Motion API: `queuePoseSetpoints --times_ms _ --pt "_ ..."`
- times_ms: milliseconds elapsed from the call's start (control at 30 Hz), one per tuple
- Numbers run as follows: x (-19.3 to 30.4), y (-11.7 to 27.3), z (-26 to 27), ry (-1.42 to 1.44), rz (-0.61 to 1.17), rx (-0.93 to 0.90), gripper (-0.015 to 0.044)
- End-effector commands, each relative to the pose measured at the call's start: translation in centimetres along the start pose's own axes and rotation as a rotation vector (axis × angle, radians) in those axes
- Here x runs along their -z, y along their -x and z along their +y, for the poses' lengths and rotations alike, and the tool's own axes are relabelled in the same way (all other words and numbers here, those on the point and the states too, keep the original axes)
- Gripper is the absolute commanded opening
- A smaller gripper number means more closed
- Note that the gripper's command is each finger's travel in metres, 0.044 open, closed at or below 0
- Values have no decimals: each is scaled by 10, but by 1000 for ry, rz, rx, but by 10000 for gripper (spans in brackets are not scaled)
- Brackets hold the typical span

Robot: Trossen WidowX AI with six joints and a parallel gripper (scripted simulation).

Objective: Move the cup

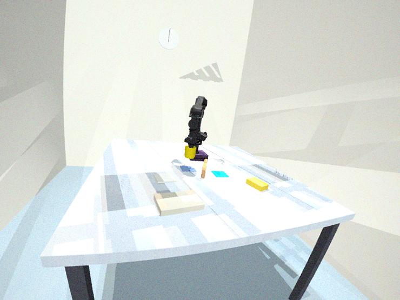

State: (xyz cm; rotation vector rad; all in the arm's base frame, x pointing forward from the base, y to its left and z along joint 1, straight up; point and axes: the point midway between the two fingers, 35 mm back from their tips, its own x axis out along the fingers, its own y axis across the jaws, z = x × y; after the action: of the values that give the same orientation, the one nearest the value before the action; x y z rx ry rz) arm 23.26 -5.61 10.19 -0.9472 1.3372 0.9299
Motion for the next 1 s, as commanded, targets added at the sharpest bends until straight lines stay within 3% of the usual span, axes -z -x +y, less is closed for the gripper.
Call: queuePoseSetpoints --times_ms 0,967 --pt "0 -1 0 0 0 -1 0" --pt "-24 0 2 -2 1 3 0"
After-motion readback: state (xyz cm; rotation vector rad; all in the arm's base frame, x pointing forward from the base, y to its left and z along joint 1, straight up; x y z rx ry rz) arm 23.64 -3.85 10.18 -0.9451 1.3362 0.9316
